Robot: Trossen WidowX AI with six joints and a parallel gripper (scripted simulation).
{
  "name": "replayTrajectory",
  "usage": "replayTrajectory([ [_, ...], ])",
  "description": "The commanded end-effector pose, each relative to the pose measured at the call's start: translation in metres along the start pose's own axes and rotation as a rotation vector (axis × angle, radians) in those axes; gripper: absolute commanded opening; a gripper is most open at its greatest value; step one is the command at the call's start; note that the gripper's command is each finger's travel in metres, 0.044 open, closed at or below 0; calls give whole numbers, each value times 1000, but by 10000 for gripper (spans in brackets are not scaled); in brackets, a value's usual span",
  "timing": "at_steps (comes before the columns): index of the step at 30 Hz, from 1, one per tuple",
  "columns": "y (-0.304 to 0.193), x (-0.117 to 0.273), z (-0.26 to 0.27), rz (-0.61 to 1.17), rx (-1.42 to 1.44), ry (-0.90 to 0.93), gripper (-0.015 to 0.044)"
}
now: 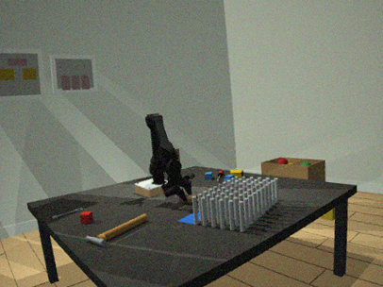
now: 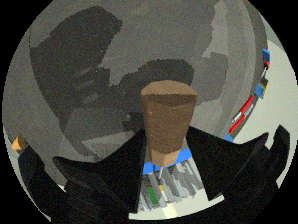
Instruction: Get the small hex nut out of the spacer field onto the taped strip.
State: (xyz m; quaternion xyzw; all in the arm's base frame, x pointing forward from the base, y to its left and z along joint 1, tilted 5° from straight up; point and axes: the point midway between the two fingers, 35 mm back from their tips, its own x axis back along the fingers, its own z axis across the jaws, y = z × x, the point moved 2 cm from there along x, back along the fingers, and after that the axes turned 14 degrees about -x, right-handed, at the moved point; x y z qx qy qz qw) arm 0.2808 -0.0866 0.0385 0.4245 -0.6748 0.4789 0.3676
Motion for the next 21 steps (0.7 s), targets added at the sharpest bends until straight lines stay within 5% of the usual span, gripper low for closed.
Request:
replayTrajectory([
  [1, 4, 1, 0, 0, 3, -7, 0],
  [21, 19, 6, 3, -1, 3, -7, 0],
])
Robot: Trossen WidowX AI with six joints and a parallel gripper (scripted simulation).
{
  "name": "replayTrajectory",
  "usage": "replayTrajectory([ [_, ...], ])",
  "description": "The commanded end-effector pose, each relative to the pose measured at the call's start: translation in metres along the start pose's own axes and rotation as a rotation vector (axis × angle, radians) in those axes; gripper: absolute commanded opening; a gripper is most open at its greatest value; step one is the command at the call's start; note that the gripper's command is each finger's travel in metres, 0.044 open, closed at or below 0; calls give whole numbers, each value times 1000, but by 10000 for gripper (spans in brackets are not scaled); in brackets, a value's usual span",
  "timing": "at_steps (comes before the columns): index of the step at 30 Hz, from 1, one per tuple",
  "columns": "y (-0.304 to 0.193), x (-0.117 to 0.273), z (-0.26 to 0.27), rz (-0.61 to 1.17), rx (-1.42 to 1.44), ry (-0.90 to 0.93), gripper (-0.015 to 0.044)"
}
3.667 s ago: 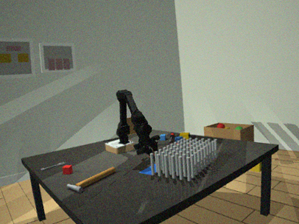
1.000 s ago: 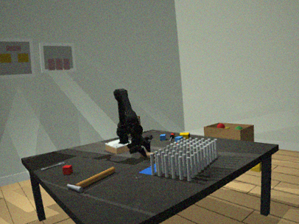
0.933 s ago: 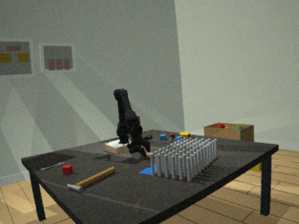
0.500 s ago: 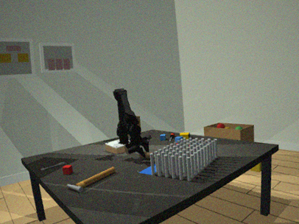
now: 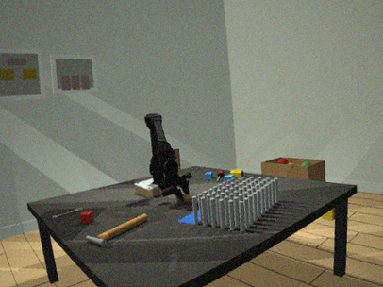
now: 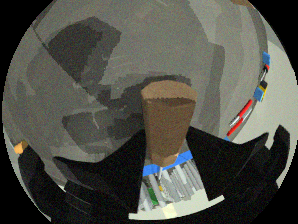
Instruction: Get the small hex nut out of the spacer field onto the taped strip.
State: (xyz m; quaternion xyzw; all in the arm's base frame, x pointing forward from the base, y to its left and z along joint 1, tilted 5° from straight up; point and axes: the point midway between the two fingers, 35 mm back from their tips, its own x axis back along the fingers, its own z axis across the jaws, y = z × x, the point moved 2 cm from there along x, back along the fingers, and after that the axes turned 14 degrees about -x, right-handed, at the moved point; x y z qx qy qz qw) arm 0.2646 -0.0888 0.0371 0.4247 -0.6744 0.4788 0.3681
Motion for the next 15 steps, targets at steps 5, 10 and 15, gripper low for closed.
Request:
replayTrajectory([
  [5, 8, 2, 0, 0, 3, -7, 0],
  [10, 11, 4, 1, 0, 3, -7, 0],
  [15, 15, 5, 2, 0, 3, -7, 0],
])
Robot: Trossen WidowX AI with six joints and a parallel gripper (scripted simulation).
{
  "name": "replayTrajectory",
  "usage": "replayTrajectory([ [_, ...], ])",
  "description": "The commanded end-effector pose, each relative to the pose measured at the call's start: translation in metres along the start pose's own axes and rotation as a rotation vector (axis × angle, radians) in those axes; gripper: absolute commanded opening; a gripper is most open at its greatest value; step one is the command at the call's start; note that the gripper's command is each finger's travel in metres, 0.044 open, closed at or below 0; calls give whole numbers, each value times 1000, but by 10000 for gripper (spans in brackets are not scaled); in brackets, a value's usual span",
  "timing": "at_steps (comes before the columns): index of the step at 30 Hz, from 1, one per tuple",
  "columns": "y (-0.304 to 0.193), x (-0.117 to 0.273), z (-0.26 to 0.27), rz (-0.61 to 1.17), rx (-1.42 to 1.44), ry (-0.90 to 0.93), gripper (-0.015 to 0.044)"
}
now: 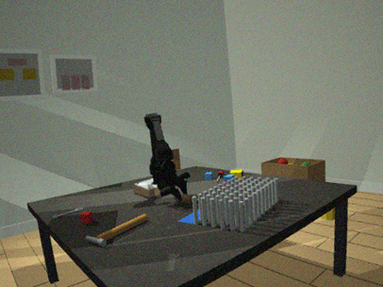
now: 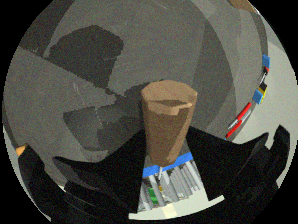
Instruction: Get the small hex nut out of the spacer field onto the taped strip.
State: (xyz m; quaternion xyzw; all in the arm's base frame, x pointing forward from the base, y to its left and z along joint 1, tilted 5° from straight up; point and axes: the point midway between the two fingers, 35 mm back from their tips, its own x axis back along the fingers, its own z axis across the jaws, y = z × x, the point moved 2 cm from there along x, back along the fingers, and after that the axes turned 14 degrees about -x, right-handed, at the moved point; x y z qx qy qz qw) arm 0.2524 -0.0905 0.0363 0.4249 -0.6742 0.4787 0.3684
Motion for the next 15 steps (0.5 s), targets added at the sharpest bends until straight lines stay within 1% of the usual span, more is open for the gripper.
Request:
replayTrajectory([
  [1, 5, 1, 0, 0, 3, -8, 0],
  [15, 9, 6, 0, 0, 3, -7, 0],
])
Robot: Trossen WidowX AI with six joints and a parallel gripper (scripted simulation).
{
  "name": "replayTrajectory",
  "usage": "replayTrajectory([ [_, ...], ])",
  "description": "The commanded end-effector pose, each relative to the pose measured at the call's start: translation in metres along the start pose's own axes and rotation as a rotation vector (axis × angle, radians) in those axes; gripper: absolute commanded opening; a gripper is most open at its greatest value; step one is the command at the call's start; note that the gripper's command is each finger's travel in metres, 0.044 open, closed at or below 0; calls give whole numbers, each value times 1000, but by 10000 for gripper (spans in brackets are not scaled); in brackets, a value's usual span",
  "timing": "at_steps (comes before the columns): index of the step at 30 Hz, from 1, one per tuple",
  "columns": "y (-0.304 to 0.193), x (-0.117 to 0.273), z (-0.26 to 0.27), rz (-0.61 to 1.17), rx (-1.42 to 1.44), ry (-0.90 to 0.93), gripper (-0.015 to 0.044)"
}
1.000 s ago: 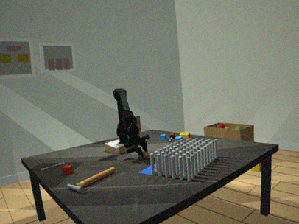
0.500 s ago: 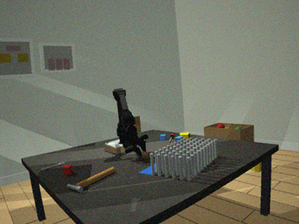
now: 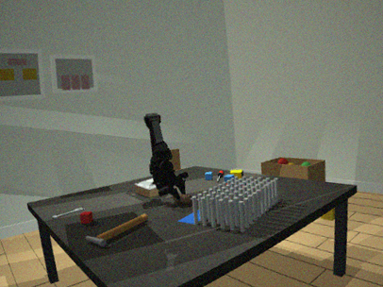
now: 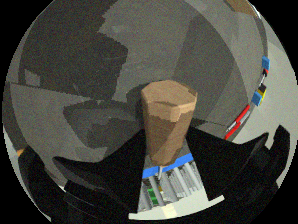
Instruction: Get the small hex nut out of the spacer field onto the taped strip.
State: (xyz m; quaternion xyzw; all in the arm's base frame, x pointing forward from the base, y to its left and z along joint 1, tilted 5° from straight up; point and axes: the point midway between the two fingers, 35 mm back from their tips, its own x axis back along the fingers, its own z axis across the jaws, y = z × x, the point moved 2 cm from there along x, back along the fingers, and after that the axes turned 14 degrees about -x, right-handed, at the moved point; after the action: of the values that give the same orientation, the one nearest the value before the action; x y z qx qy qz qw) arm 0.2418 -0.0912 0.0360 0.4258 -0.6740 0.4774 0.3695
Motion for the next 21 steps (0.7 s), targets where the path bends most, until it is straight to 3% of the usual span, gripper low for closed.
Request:
replayTrajectory([
  [1, -1, 2, -2, 4, 5, -7, 0],
  [21, -9, 16, -6, 5, 3, -6, 0],
])
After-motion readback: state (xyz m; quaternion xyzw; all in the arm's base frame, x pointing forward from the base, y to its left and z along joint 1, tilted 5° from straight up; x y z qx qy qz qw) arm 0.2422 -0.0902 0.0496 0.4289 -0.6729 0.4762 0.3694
